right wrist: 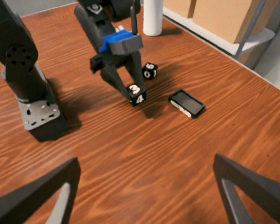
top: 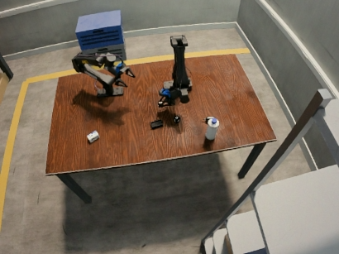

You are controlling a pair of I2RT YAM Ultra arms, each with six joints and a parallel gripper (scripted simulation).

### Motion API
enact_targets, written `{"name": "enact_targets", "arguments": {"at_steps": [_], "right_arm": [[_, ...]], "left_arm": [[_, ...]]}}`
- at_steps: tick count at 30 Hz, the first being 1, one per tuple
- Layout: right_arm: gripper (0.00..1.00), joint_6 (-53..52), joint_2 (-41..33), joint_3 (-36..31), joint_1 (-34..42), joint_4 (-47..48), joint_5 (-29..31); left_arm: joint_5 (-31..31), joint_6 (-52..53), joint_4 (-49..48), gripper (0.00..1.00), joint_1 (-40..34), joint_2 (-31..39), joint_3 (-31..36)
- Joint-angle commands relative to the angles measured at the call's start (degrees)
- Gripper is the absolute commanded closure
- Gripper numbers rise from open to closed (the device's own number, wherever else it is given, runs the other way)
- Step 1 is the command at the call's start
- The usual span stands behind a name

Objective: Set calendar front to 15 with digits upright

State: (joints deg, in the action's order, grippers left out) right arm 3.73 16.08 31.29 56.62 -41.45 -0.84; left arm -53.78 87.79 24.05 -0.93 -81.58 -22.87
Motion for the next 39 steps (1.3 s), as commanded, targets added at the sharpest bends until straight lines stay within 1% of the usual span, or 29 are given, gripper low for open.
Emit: {"name": "enact_targets", "arguments": {"at_steps": [1,6,12,17,21,23,25,26,32,35,39], "right_arm": [[0.0,0.1,-1.0,1.0,-0.2,-1.0,-0.4],[0.0,0.1,-1.0,1.0,-0.2,-1.0,-0.4],[0.0,0.1,-1.0,1.0,-0.2,-1.0,-0.4],[0.0,0.1,-1.0,1.0,-0.2,-1.0,-0.4],[0.0,0.1,-1.0,1.0,-0.2,-1.0,-0.4],[0.0,0.1,-1.0,1.0,-0.2,-1.0,-0.4],[0.0,0.1,-1.0,1.0,-0.2,-1.0,-0.4],[0.0,0.1,-1.0,1.0,-0.2,-1.0,-0.4],[0.0,0.1,-1.0,1.0,-0.2,-1.0,-0.4],[0.0,0.1,-1.0,1.0,-0.2,-1.0,-0.4],[0.0,0.1,-1.0,1.0,-0.2,-1.0,-0.4]], "left_arm": [[-0.3,0.4,-6.9,0.74,0.4,-2.5,3.8],[-0.1,-0.3,-12.6,0.74,0.0,-6.1,6.8],[0.1,-1.2,-13.1,0.74,-0.3,-7.2,7.6],[7.4,-5.7,-12.5,0.74,-2.8,-6.7,4.1],[15.4,-11.0,-10.9,0.74,-10.2,-4.0,-0.7],[19.8,-13.7,-10.7,0.74,-15.4,-3.4,-3.7],[19.8,-13.7,-10.7,0.74,-15.4,-3.4,-3.7],[24.3,-14.8,-9.8,0.74,-18.9,-4.9,-5.9],[40.9,-19.6,-6.2,0.74,-34.4,-6.0,-14.0],[49.4,-21.2,-3.3,0.74,-40.9,-7.1,-17.5],[59.6,-23.6,0.4,0.74,-47.6,-8.5,-21.1]]}}
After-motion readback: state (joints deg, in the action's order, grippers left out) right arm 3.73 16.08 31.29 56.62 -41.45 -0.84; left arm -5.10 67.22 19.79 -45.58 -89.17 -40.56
